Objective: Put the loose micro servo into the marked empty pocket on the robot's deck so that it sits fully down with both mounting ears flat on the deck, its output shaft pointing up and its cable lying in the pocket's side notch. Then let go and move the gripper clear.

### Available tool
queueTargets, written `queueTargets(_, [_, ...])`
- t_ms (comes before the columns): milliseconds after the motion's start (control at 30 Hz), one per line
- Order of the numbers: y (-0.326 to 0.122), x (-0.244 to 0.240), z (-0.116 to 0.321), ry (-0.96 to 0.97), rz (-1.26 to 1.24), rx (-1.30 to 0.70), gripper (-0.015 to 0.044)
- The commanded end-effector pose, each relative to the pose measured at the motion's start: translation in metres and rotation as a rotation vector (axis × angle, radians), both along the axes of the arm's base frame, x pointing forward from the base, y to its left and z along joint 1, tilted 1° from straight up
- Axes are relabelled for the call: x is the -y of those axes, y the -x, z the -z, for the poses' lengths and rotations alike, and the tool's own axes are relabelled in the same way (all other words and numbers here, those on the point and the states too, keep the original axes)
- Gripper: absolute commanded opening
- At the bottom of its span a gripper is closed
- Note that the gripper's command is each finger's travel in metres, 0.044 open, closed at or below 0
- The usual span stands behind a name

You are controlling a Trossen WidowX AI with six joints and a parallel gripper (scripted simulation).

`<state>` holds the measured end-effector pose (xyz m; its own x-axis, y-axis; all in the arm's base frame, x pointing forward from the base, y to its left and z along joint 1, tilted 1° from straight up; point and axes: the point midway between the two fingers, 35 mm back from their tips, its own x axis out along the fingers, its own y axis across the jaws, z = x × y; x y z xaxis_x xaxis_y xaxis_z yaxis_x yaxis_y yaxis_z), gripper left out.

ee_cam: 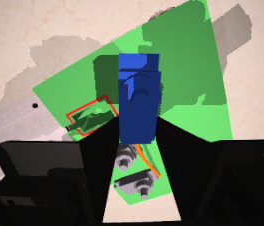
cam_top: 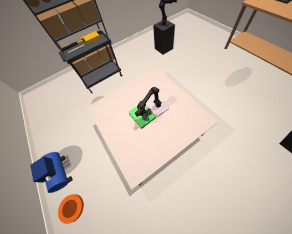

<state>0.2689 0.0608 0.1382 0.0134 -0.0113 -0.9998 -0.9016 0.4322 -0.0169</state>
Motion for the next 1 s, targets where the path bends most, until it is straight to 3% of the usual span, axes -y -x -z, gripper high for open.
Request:
queueTargets(0, [0.002, 0.001, -0.004, -0.002, 0.003, 0.016, 0.0])
queueTargets(967, [0.013, 0.003, -0.003, -0.002, 0.003, 0.015, 0.0])
